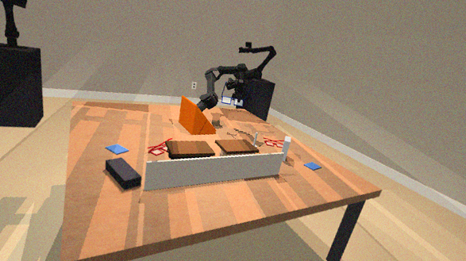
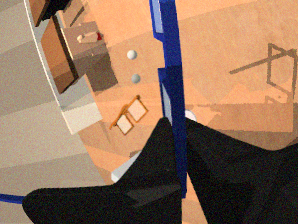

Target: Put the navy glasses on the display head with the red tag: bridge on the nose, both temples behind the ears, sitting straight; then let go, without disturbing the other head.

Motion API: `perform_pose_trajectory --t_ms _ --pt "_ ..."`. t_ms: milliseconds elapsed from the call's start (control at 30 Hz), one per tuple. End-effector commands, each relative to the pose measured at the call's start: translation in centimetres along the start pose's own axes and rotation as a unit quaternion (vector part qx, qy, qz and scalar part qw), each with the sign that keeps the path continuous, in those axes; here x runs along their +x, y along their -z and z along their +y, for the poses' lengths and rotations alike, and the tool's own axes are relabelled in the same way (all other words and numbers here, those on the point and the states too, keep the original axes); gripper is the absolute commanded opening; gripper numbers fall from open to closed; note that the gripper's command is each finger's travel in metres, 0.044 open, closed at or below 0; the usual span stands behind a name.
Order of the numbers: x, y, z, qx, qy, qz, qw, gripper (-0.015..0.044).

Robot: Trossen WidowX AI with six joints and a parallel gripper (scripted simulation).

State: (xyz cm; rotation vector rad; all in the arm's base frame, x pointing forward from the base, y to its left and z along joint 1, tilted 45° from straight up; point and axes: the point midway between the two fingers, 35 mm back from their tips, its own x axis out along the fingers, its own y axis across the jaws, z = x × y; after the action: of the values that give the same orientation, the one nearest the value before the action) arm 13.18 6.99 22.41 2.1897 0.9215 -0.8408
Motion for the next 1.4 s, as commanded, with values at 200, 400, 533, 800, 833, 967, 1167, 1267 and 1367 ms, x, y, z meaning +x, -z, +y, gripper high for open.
perform_pose_trajectory --t_ms 200,400,533,800,833,967,1167,1267,1367 --pt "0.0 0.0 0.0 -0.004 0.000 0.001 1.000 0.0000" --pt "0.6 0.1 0.3 -0.016 0.012 -0.010 1.000 0.0000" --pt "1.5 0.2 0.8 -0.035 0.032 -0.025 0.999 0.0000" --pt "3.5 0.1 1.7 -0.070 0.077 -0.048 0.993 0.0000" --pt "3.7 0.0 1.8 -0.074 0.082 -0.050 0.993 0.0000" --pt "4.7 -0.1 2.3 -0.089 0.106 -0.058 0.989 0.0000" --pt "6.2 -0.5 3.0 -0.110 0.141 -0.064 0.982 0.0000" --pt "7.0 -0.8 3.4 -0.120 0.159 -0.065 0.978 0.0000" --pt "7.7 -1.1 3.7 -0.128 0.177 -0.064 0.974 0.0000"
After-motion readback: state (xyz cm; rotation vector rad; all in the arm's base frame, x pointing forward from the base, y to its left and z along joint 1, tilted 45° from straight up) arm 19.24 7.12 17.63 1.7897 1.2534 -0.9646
